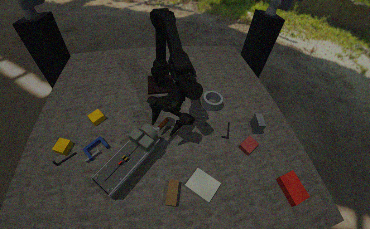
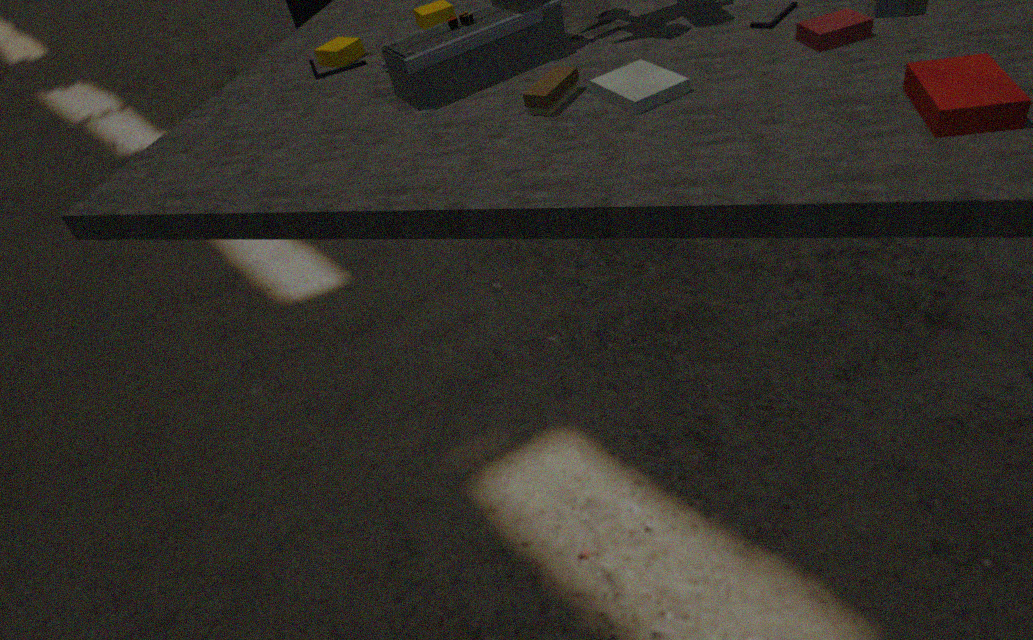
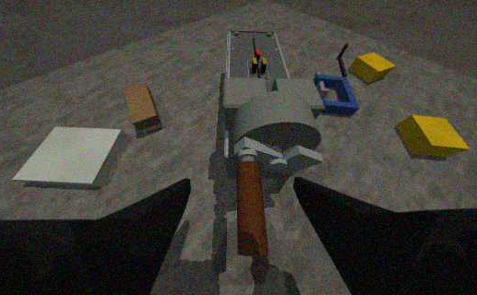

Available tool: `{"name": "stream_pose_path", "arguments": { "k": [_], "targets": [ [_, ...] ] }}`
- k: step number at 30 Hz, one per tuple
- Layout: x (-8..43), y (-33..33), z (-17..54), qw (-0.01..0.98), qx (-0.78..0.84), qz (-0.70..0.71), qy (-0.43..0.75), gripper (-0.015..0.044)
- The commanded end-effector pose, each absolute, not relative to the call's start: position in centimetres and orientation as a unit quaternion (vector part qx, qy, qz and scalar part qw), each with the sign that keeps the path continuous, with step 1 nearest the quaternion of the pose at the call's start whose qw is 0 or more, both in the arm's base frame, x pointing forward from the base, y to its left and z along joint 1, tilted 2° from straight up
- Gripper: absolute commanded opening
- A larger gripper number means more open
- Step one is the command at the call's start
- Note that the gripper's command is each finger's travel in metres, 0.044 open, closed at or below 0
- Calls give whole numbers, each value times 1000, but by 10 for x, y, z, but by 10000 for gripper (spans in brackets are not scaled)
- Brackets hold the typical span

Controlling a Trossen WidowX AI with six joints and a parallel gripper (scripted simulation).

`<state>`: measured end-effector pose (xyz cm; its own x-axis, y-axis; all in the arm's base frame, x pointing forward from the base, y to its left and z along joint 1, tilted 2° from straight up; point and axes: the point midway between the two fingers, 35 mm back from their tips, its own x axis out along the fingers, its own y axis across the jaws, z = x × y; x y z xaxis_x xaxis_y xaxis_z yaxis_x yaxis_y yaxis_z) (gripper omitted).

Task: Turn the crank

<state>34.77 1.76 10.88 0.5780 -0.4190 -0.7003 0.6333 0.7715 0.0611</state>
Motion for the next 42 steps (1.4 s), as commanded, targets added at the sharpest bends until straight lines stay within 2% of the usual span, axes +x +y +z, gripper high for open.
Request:
{"name": "stream_pose_path", "arguments": {
  "k": [1,14,42],
  "targets": [
    [346,16,104,873,153,-305,349,335],
    [346,16,104,873,153,-305,349,0],
    [351,21,84,873,153,-305,348,0]
  ]
}}
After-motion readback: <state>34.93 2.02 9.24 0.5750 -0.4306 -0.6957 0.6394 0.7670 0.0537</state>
